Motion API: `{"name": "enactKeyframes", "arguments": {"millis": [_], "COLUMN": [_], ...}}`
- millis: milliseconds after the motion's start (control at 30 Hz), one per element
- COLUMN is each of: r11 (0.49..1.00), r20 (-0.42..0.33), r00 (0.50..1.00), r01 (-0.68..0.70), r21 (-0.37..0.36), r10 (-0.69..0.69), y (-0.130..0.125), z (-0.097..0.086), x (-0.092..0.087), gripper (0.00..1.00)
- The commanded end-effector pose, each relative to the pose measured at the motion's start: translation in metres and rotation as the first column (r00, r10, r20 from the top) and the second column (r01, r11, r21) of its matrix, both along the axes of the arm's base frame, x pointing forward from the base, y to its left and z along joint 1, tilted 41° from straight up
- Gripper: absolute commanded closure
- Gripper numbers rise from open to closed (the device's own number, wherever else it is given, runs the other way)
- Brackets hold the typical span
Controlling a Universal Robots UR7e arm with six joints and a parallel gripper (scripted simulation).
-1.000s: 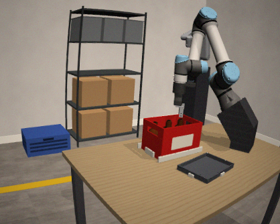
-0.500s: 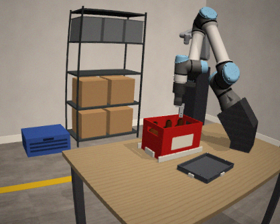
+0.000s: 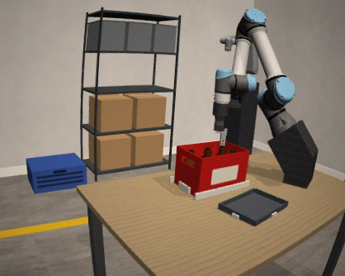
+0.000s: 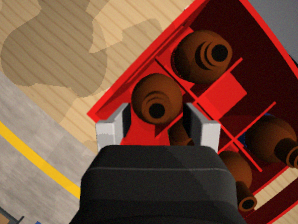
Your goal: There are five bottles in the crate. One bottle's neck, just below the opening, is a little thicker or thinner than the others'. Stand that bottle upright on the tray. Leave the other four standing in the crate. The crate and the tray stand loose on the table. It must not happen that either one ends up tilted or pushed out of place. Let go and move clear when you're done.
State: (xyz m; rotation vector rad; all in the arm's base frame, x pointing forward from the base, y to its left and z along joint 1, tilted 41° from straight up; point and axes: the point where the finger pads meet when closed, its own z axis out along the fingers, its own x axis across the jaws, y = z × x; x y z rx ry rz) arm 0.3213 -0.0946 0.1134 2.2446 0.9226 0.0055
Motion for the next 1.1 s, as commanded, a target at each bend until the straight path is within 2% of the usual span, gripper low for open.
{"name": "enactKeyframes", "arguments": {"millis": [0,1067], "r11": [1.000,1.000], "r20": [0.001,0.001], "r00": [1.000,1.000], "r01": [0.000,0.000], "r21": [0.000,0.000], "r10": [0.000,0.000], "y": [-0.002,-0.019], "z": [-0.002,-0.024], "x": [0.001,0.008], "gripper": [0.00,0.00]}}
